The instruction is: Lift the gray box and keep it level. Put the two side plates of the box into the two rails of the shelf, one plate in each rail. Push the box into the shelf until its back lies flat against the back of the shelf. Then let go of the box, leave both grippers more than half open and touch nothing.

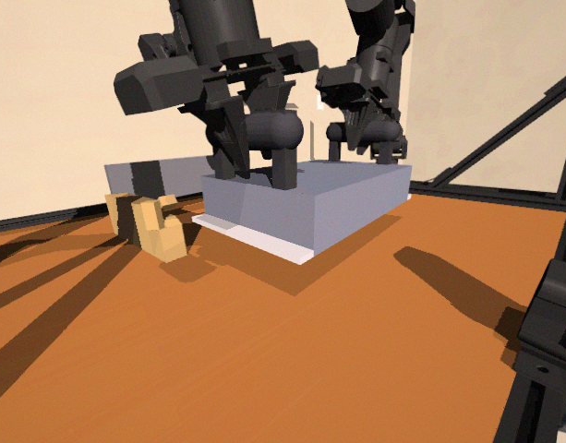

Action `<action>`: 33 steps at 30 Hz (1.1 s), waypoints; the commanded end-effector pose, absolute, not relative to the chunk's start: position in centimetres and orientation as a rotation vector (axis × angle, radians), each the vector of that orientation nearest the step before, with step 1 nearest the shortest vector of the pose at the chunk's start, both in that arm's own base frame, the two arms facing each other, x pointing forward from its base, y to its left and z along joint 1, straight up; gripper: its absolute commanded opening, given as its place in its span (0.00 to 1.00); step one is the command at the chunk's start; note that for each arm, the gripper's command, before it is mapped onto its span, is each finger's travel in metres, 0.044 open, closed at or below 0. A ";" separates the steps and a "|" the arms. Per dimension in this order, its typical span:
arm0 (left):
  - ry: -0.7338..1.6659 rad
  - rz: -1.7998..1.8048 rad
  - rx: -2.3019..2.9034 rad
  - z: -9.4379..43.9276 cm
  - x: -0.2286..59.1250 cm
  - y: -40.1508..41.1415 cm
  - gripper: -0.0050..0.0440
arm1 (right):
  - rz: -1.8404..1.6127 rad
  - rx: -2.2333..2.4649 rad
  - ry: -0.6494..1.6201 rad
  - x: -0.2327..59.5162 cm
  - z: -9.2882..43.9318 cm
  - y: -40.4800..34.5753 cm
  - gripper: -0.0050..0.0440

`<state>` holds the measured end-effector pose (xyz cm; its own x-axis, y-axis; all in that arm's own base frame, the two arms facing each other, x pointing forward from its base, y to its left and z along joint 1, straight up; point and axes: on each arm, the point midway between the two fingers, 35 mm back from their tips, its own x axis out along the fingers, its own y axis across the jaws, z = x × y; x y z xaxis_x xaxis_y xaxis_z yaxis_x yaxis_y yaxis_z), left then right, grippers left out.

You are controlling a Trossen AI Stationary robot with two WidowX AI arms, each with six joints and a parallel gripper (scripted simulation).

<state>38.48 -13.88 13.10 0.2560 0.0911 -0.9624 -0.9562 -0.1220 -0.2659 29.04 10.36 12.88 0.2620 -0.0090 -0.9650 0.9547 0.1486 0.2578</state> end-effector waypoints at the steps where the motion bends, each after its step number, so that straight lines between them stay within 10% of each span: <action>1: 0.878 1.110 -1.393 14.5 39.2 -14.2 0.10 | -0.886 1.219 1.044 29.6 14.4 10.7 0.10; 33: 0.878 1.110 -1.393 19.4 37.1 -13.3 0.10 | -0.886 1.219 1.044 30.7 19.4 9.4 0.10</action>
<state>37.49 -13.25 17.11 0.2532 0.0934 -0.9629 -0.9557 -0.1304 -0.2640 30.07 9.51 17.15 0.2513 -0.0102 -0.9679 0.9562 0.1575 0.2466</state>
